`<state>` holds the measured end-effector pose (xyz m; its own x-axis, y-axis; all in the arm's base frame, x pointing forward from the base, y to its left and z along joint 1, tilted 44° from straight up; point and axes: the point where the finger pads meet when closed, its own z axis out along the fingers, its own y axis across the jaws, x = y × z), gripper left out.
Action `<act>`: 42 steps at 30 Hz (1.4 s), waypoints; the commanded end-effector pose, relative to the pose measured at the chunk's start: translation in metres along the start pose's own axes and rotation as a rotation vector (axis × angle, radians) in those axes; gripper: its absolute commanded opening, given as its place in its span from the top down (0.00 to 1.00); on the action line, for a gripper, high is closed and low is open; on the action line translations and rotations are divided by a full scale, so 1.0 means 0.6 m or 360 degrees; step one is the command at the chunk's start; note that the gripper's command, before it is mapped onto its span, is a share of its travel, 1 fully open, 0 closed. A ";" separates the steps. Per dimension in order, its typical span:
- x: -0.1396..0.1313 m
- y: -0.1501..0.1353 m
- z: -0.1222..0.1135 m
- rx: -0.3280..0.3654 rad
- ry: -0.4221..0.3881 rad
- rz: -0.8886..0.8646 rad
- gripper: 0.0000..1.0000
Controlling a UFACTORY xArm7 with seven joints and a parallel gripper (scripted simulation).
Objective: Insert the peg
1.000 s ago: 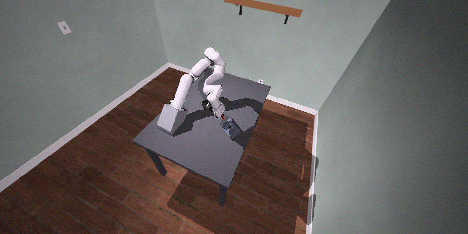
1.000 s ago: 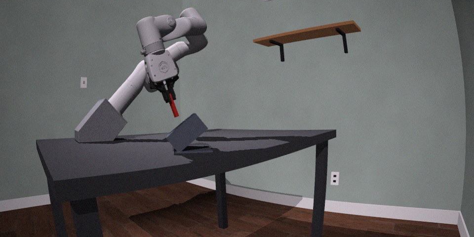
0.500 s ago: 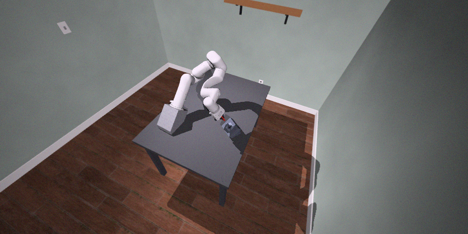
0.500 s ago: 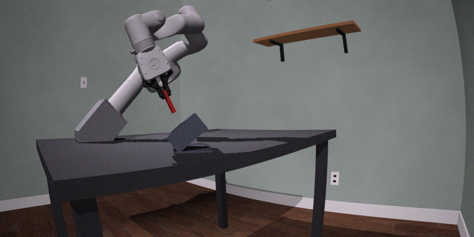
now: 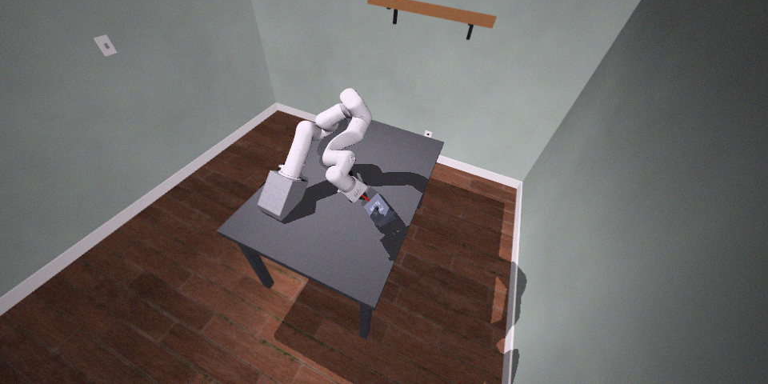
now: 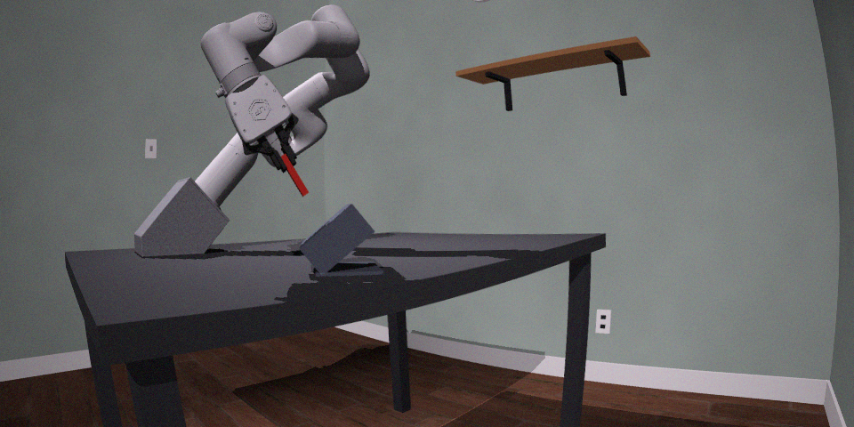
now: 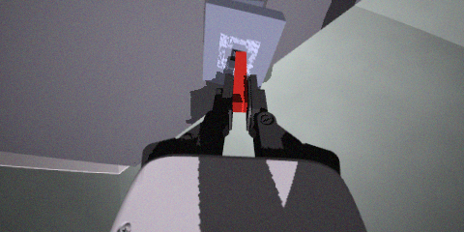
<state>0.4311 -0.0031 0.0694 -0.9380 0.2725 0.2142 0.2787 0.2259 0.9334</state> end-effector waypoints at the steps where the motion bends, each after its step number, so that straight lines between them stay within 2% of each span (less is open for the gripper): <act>1: -0.014 -0.008 -0.014 -0.0048 -0.0020 0.0071 1.00; 12: -0.040 -0.036 -0.045 -0.0167 -0.0071 0.0255 1.00; 18: -0.042 -0.038 -0.046 -0.0175 -0.0074 0.0266 1.00; 32: -0.049 -0.028 0.045 -0.0175 -0.0073 0.0265 1.00; 42: -0.050 -0.026 0.056 -0.0175 -0.0074 0.0265 1.00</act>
<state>0.4592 0.0147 0.0386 -0.8697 0.3372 0.3603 0.4050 0.0704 0.9116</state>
